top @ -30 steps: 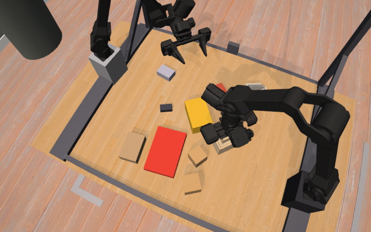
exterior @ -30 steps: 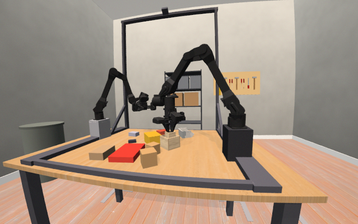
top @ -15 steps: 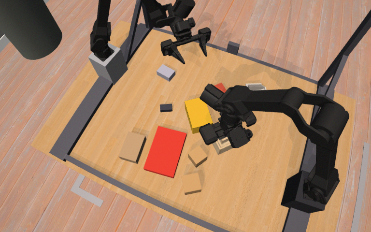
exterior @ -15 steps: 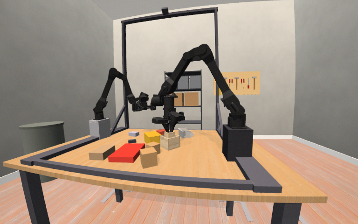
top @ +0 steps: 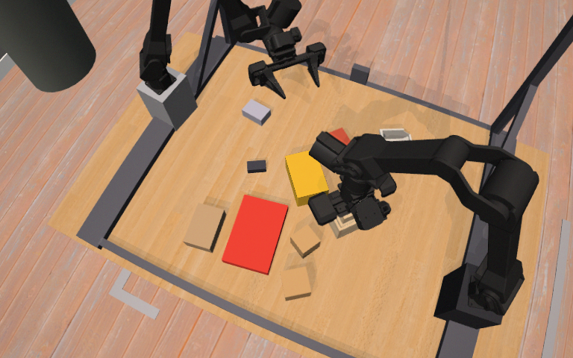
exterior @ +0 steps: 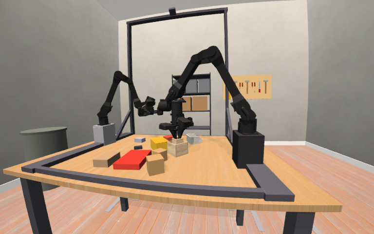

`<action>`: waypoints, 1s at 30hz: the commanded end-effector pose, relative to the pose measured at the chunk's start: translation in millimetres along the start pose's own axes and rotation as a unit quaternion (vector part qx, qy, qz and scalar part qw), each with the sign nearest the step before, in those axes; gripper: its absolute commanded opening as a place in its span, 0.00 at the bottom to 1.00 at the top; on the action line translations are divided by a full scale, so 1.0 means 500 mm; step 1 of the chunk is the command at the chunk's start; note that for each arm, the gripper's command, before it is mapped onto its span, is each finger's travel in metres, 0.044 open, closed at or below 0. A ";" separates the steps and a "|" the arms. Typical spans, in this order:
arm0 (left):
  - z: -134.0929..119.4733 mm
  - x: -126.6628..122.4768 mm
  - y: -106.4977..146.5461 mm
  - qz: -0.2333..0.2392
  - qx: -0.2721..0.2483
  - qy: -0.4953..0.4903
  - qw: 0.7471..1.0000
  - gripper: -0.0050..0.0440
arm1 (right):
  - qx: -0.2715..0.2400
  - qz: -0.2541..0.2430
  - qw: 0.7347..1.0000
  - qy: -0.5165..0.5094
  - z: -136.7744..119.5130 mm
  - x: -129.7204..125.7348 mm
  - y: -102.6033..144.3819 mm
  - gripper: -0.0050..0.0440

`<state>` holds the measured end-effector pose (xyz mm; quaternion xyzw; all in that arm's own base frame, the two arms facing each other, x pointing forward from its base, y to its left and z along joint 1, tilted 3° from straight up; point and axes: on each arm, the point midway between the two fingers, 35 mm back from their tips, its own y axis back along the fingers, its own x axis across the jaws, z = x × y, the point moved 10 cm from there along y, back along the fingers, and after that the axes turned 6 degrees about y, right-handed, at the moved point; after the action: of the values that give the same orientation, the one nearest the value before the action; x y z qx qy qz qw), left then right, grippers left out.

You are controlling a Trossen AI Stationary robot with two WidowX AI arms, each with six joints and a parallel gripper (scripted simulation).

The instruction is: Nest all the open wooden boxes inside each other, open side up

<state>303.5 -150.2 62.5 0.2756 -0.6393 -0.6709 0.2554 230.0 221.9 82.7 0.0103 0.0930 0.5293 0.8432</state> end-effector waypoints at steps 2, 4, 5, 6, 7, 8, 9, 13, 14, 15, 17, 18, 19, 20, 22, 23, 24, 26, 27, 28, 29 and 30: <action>0.002 0.004 -0.004 0.000 0.001 -0.001 1.000 0.45 | -0.002 0.000 1.000 -0.004 0.006 -0.001 0.002 0.92; 0.002 0.007 -0.007 0.000 0.001 0.000 1.000 0.45 | -0.002 0.000 1.000 -0.004 0.006 -0.001 0.002 0.92; 0.002 0.008 -0.010 0.000 0.001 0.000 1.000 0.45 | -0.002 0.000 1.000 -0.004 0.006 -0.001 0.002 0.92; 0.002 0.009 -0.012 0.000 0.001 0.000 1.000 0.45 | -0.002 0.000 1.000 -0.004 0.006 -0.001 0.002 0.92; 0.002 0.010 -0.014 0.000 0.001 0.000 1.000 0.45 | -0.002 0.000 1.000 -0.004 0.006 -0.001 0.002 0.92; 0.002 0.010 -0.016 0.000 0.001 0.000 1.000 0.45 | -0.002 0.000 1.000 -0.004 0.006 -0.001 0.002 0.92; 0.002 0.010 -0.017 0.000 0.001 0.000 1.000 0.45 | -0.002 0.000 1.000 -0.004 0.006 -0.001 0.002 0.92; 0.003 0.008 -0.022 0.000 0.001 0.000 1.000 0.45 | -0.002 0.000 1.000 -0.004 0.006 -0.001 0.002 0.92; 0.003 0.008 -0.022 0.000 0.001 0.000 1.000 0.45 | -0.002 0.000 1.000 -0.004 0.006 -0.001 0.002 0.92; 0.003 0.008 -0.023 0.000 0.002 0.000 1.000 0.45 | -0.002 0.000 1.000 -0.004 0.006 -0.001 0.002 0.92; 0.003 0.008 -0.028 0.000 0.001 0.000 1.000 0.45 | -0.002 0.000 1.000 -0.004 0.006 -0.001 0.002 0.92; 0.003 0.008 -0.030 0.000 0.001 0.000 1.000 0.45 | -0.002 0.000 1.000 -0.004 0.006 -0.001 0.002 0.92; 0.003 0.008 -0.032 0.000 0.001 0.000 1.000 0.45 | -0.002 0.000 1.000 -0.004 0.006 -0.001 0.002 0.92; 0.003 0.008 -0.033 0.000 0.001 0.000 1.000 0.45 | -0.002 0.000 1.000 -0.004 0.006 -0.001 0.002 0.92; 0.003 0.008 -0.036 0.000 0.001 0.000 1.000 0.45 | -0.002 0.000 1.000 -0.004 0.006 -0.001 0.002 0.92; 0.004 0.008 -0.038 0.000 0.001 0.000 1.000 0.45 | -0.002 0.000 1.000 -0.004 0.006 -0.001 0.002 0.92; 0.003 0.008 -0.040 0.000 0.001 0.000 1.000 0.45 | -0.002 0.000 1.000 -0.004 0.006 -0.001 0.002 0.92; 0.003 0.007 -0.043 0.000 0.001 0.000 1.000 0.45 | -0.002 0.000 1.000 -0.004 0.006 -0.001 0.002 0.92; 0.003 0.007 -0.045 0.000 0.001 0.000 1.000 0.45 | -0.002 0.000 1.000 -0.004 0.006 -0.001 0.002 0.92; 0.003 0.007 -0.047 0.000 0.001 0.000 1.000 0.45 | -0.002 0.000 1.000 -0.004 0.006 -0.001 0.002 0.92; 0.003 0.007 -0.048 0.000 0.001 0.000 1.000 0.45 | -0.002 0.000 1.000 -0.004 0.006 -0.001 0.002 0.92; 0.003 0.007 -0.048 0.000 0.001 0.000 1.000 0.45 | -0.002 0.000 1.000 -0.004 0.006 -0.001 0.002 0.92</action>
<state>299.8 -151.1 42.0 0.2761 -0.6408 -0.6699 0.2537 230.0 221.9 82.7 0.0103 0.0930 0.5293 0.8432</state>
